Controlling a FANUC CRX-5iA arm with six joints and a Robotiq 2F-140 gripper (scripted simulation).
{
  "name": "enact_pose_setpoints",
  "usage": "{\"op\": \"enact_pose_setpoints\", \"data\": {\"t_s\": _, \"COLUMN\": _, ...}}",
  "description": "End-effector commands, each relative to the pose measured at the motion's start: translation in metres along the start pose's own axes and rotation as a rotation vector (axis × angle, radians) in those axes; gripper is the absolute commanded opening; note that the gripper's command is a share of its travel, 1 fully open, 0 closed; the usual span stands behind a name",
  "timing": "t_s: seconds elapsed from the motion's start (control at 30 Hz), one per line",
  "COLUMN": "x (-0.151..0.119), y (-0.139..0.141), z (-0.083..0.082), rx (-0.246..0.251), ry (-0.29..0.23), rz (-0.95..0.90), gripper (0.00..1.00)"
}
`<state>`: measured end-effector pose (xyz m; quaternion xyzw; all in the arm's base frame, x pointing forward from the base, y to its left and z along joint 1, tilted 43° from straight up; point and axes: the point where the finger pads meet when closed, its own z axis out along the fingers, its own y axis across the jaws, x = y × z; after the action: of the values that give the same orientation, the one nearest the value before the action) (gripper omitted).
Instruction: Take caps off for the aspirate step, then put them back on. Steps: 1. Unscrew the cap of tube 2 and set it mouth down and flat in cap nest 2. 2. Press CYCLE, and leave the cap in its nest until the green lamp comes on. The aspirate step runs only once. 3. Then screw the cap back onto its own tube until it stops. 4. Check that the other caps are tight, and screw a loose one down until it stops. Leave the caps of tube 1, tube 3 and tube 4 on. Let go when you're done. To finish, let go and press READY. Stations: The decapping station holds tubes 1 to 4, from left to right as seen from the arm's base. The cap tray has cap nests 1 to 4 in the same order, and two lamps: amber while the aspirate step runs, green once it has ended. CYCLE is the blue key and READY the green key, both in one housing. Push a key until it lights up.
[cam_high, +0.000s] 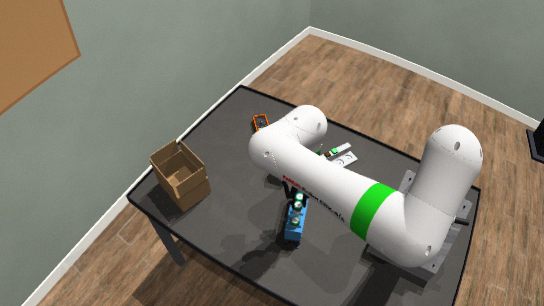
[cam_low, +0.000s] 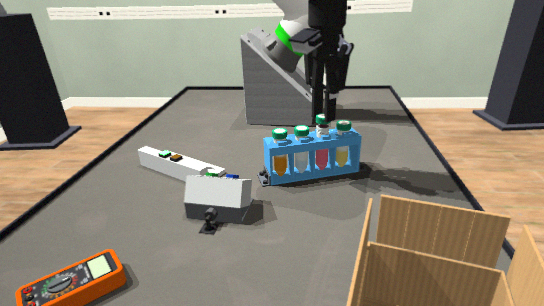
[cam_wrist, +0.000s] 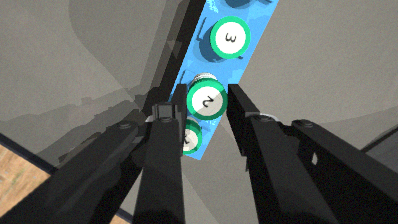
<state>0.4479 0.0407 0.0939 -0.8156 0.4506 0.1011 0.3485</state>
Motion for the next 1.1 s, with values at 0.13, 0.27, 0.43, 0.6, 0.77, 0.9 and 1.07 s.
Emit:
{"op": "enact_pose_setpoints", "data": {"t_s": 0.13, "x": 0.0006, "y": -0.0003, "z": 0.0091, "rx": 0.001, "ry": 0.001, "rz": 0.0, "gripper": 0.3}}
{"op": "enact_pose_setpoints", "data": {"t_s": 0.27, "x": 0.0006, "y": -0.0003, "z": 0.009, "rx": 0.001, "ry": 0.002, "rz": 0.0, "gripper": 0.3}}
{"op": "enact_pose_setpoints", "data": {"t_s": 0.43, "x": 0.0006, "y": -0.0003, "z": 0.0101, "rx": 0.001, "ry": 0.001, "rz": 0.0, "gripper": 0.3}}
{"op": "enact_pose_setpoints", "data": {"t_s": 0.6, "x": 0.0005, "y": -0.0003, "z": 0.0126, "rx": 0.001, "ry": 0.001, "rz": 0.0, "gripper": 0.3}}
{"op": "enact_pose_setpoints", "data": {"t_s": 0.77, "x": 0.0005, "y": -0.0003, "z": 0.0144, "rx": 0.001, "ry": 0.001, "rz": 0.0, "gripper": 0.3}}
{"op": "enact_pose_setpoints", "data": {"t_s": 0.9, "x": 0.0005, "y": -0.0003, "z": 0.0154, "rx": 0.001, "ry": 0.001, "rz": 0.0, "gripper": 0.3}}
{"op": "enact_pose_setpoints", "data": {"t_s": 1.07, "x": 0.0005, "y": -0.0004, "z": 0.0179, "rx": 0.001, "ry": 0.001, "rz": 0.0, "gripper": 0.3}}
